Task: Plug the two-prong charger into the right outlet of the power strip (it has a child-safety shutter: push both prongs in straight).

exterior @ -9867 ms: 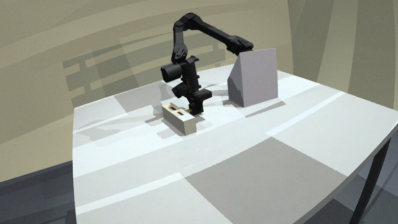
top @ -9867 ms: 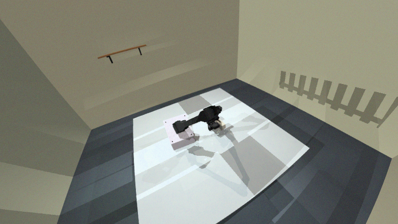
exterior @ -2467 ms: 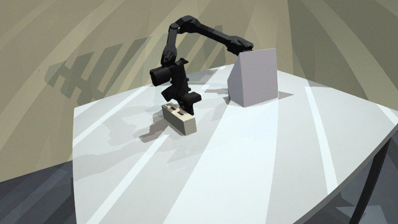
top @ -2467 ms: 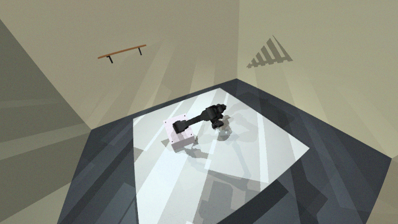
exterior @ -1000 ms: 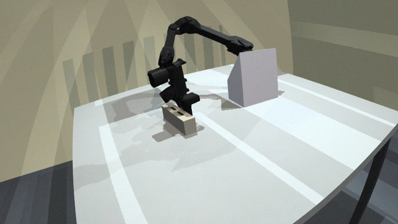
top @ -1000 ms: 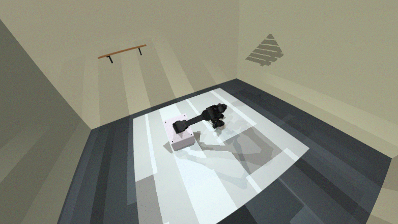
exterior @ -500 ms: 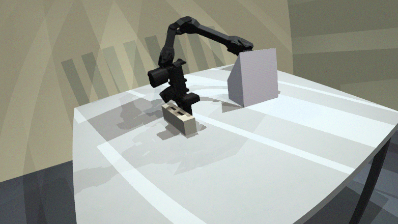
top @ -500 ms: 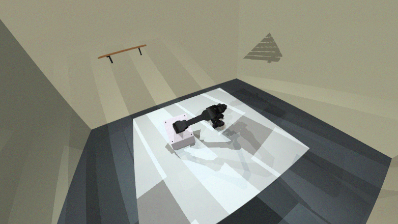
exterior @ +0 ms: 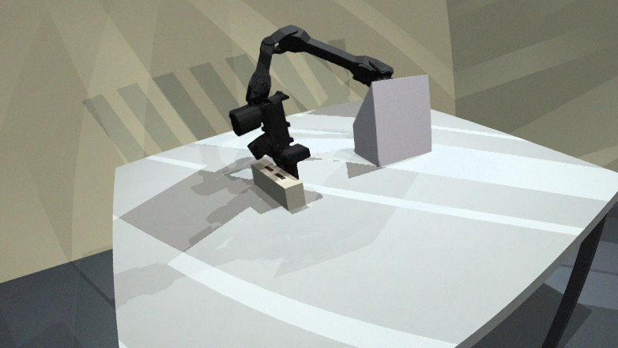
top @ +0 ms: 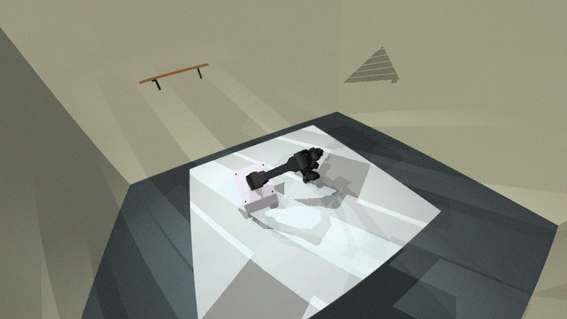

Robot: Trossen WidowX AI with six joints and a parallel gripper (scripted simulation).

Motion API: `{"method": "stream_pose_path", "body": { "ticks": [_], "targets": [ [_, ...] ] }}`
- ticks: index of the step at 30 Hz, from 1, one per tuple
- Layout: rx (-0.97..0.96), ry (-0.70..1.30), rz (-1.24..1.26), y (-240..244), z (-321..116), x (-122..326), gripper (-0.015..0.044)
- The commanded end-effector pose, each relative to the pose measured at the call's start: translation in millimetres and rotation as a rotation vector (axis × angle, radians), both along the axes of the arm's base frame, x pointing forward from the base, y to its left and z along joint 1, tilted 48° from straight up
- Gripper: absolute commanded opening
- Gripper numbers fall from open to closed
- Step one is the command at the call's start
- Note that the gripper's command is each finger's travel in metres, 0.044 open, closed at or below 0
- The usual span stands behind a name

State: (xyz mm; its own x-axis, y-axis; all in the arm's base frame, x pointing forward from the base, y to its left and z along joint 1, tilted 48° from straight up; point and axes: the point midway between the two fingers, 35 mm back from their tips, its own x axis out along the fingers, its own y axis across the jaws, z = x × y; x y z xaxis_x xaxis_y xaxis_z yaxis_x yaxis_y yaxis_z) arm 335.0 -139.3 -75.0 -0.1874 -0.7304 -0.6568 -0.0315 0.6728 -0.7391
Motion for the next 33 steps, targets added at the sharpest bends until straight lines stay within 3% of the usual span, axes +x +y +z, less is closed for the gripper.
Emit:
{"method": "stream_pose_path", "body": {
  "ticks": [1, 33],
  "targets": [
    [0.0, -0.037, -0.001, -0.6, 0.8, 7.5, 0.0],
    [-0.001, -0.036, -0.001, -1.6, 0.3, 3.6, 0.0]
  ]
}}
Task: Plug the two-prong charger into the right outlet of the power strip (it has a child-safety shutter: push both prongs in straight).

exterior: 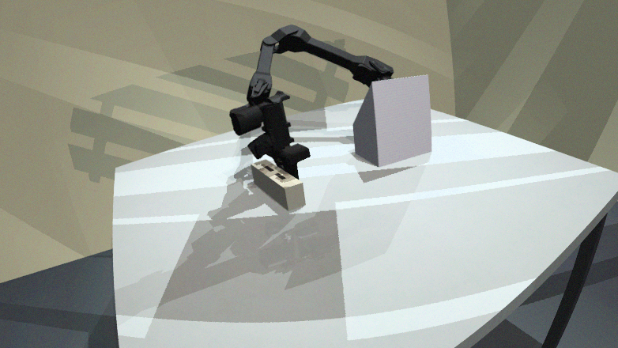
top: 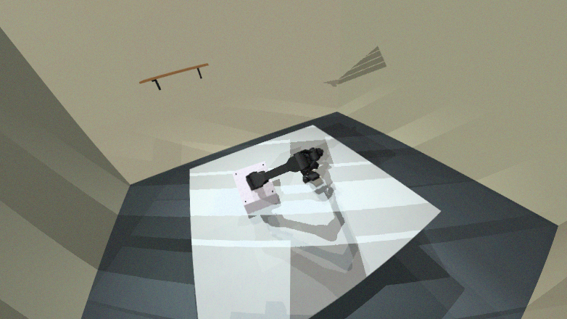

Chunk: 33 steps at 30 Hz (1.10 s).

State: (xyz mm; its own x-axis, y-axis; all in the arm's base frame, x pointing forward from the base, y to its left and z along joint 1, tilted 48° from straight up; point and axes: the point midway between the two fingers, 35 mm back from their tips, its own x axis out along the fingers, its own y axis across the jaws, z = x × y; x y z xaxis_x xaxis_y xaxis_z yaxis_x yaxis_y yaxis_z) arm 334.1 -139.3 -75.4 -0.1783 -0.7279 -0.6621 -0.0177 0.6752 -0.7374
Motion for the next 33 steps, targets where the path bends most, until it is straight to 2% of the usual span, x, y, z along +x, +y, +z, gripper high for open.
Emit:
{"method": "stream_pose_path", "body": {
  "ticks": [1, 33],
  "targets": [
    [-0.004, -0.02, 0.002, -1.7, 0.6, 4.3, 0.0],
    [-0.004, -0.02, 0.002, -1.5, 0.2, 0.6, 0.0]
  ]
}}
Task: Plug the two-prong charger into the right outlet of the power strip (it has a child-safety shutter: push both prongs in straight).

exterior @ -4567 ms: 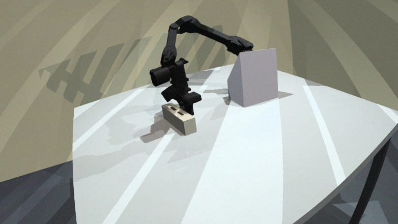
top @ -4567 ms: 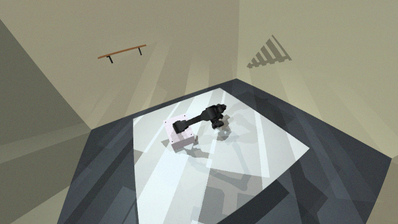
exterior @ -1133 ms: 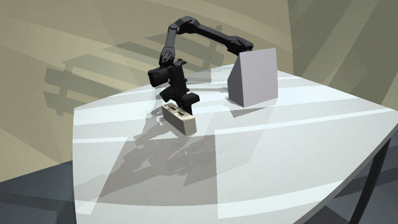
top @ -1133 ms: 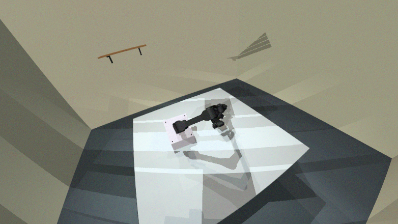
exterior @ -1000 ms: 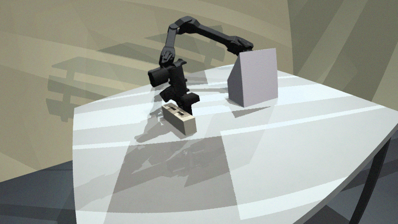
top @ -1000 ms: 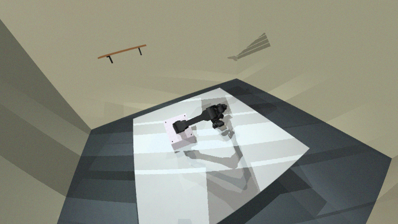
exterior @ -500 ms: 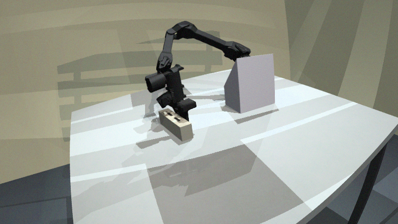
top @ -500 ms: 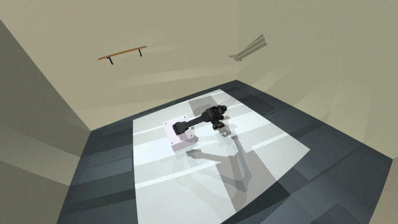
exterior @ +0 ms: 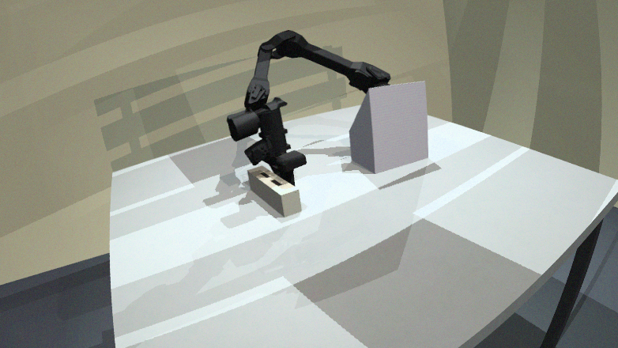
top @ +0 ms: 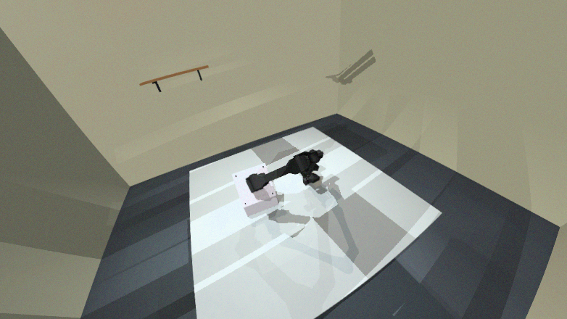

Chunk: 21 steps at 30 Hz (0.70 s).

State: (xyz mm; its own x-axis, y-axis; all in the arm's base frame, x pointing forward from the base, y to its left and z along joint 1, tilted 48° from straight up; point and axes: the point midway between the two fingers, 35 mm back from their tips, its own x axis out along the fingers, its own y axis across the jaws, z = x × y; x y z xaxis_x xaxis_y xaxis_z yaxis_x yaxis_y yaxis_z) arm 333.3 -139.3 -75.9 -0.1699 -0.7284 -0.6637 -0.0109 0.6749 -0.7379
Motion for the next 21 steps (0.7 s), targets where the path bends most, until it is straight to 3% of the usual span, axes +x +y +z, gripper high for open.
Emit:
{"method": "stream_pose_path", "body": {
  "ticks": [1, 21],
  "targets": [
    [-0.003, -0.009, 0.0, -1.4, 0.7, 1.4, 0.0],
    [-0.003, -0.009, 0.0, -0.7, 1.3, 3.5, 0.0]
  ]
}}
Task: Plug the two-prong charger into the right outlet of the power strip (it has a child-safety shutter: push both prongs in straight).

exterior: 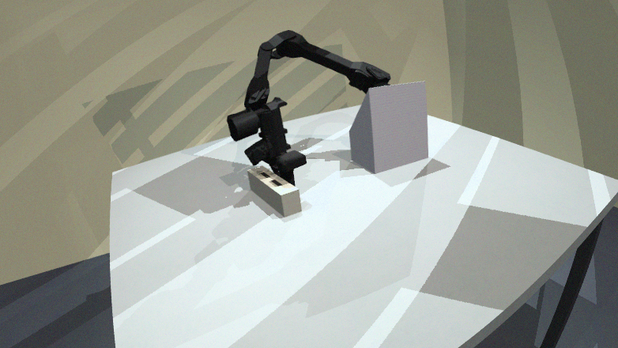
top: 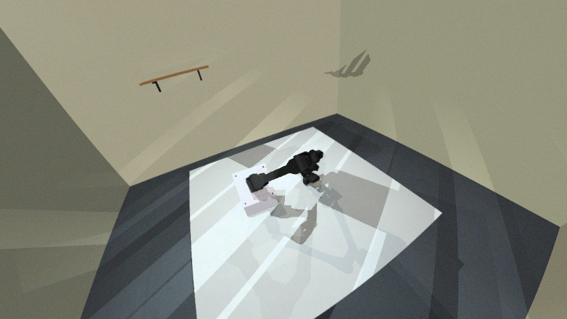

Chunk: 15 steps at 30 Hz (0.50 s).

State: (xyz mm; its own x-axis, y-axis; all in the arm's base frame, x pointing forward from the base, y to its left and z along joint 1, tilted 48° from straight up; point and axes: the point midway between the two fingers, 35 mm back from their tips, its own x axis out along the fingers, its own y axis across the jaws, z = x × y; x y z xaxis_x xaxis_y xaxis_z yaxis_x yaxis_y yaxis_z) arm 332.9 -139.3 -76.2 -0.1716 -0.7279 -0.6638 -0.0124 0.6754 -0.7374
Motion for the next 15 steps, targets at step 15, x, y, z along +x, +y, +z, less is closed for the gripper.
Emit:
{"method": "stream_pose_path", "body": {
  "ticks": [15],
  "targets": [
    [-0.004, -0.011, 0.0, 0.4, 2.6, 5.3, 0.0]
  ]
}}
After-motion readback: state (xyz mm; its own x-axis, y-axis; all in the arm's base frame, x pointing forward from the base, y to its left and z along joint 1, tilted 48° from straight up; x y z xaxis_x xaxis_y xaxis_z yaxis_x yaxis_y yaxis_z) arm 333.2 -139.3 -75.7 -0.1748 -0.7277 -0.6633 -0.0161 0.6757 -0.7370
